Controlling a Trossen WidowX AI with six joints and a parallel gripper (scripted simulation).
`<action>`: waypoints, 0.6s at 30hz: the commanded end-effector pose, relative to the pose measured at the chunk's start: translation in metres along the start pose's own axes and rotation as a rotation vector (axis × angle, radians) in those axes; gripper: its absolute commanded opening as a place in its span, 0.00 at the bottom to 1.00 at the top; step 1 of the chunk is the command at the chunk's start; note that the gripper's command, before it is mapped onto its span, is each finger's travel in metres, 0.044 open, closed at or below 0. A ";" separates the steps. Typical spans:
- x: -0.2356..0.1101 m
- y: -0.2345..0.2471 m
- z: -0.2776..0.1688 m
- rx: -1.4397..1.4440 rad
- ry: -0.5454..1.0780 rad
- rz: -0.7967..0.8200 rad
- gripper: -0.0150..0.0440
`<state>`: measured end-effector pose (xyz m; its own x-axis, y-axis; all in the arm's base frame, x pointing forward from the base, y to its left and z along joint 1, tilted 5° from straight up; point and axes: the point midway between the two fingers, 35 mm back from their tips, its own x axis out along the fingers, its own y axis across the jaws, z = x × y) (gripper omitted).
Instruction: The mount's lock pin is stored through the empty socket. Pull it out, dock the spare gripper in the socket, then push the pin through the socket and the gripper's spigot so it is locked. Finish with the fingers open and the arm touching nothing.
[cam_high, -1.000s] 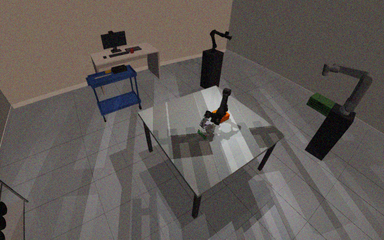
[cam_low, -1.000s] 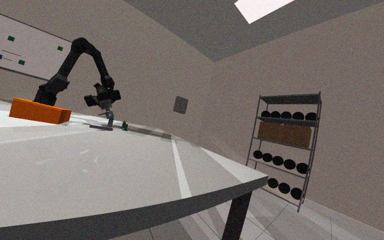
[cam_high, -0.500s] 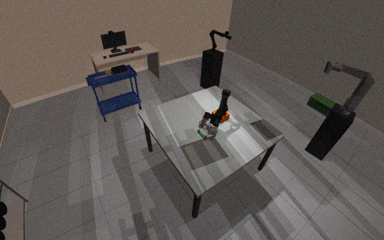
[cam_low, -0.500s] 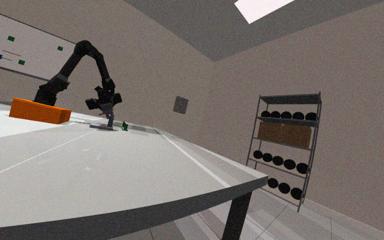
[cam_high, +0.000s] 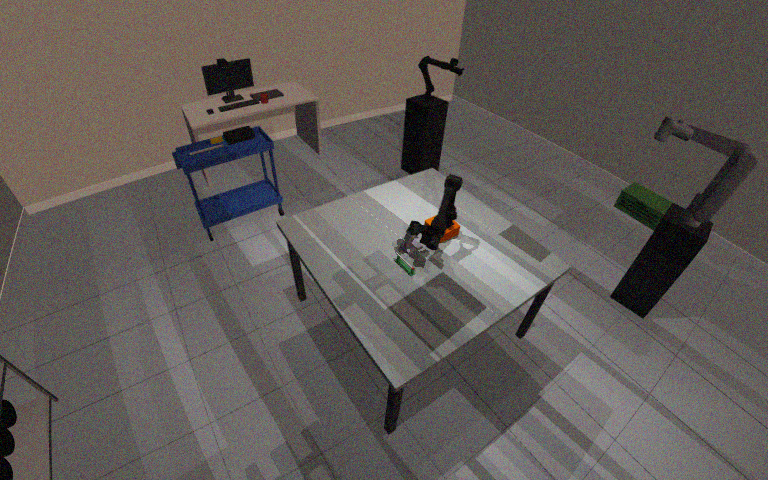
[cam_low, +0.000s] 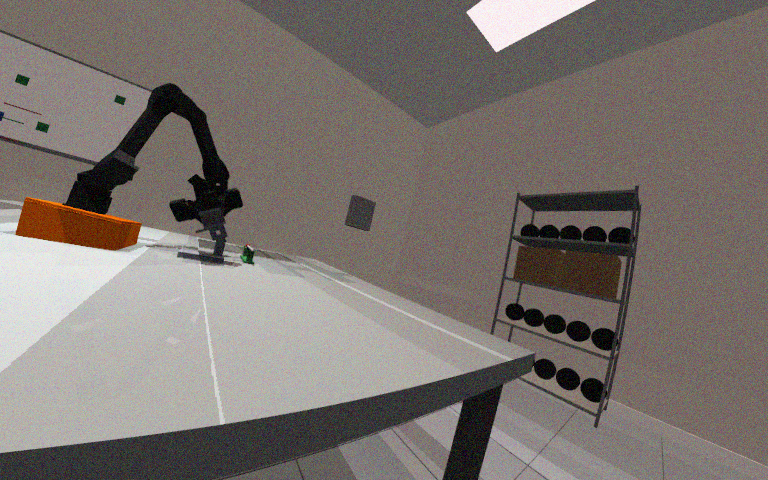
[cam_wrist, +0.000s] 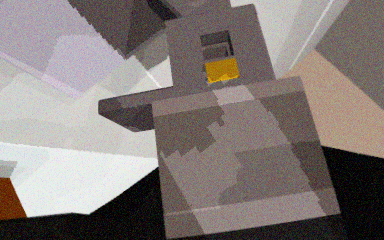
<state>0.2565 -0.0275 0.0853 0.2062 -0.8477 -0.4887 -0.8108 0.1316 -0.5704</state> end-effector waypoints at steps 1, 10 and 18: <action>0.000 0.000 0.000 0.002 -0.001 0.000 0.52; 0.000 0.000 0.000 0.002 -0.001 0.000 0.92; -0.004 0.000 -0.007 0.000 0.000 0.000 1.00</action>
<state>0.2546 -0.0275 0.0879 0.2060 -0.8488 -0.4870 -0.8140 0.1276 -0.5667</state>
